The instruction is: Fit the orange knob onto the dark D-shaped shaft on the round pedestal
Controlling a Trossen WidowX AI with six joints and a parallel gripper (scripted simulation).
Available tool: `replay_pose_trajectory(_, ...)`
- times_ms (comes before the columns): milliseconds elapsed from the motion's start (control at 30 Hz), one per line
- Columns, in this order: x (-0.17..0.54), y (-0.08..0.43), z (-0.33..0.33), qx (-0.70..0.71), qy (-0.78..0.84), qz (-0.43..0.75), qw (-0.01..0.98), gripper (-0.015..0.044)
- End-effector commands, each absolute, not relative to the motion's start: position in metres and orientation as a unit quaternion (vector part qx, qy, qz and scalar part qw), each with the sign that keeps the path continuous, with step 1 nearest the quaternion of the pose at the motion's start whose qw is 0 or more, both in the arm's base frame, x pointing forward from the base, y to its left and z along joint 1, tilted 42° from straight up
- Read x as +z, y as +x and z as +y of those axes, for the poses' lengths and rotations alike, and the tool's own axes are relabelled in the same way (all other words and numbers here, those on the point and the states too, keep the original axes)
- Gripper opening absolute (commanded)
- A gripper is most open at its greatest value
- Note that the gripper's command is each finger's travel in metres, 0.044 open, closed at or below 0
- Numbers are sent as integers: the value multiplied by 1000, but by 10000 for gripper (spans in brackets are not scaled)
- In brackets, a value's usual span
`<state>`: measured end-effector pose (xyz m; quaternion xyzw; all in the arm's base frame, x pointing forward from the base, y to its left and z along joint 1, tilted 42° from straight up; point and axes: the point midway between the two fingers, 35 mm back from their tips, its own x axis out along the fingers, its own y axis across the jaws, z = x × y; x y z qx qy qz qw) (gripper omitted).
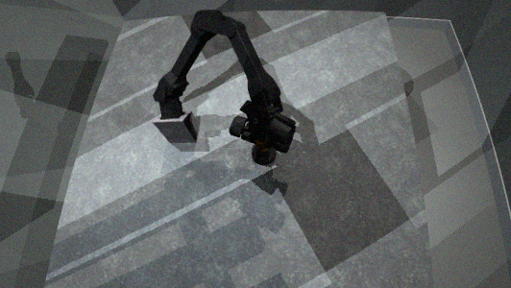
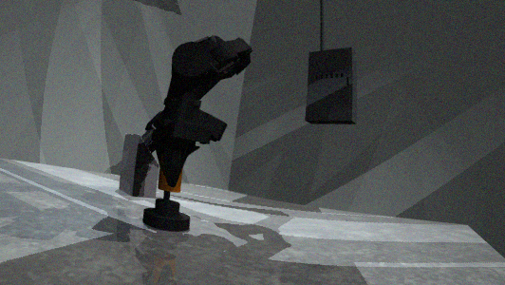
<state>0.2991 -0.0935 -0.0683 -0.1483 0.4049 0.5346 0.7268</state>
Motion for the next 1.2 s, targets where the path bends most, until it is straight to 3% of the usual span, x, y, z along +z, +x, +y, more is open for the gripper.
replay_pose_trajectory(0, -69, 300, -94, 534, -151, 403, 727, 0)
replay_pose_trajectory(833, -67, 300, -95, 534, -151, 403, 727, 0)
replay_pose_trajectory(1167, -69, 301, -95, 574, -227, 345, 707, 0)
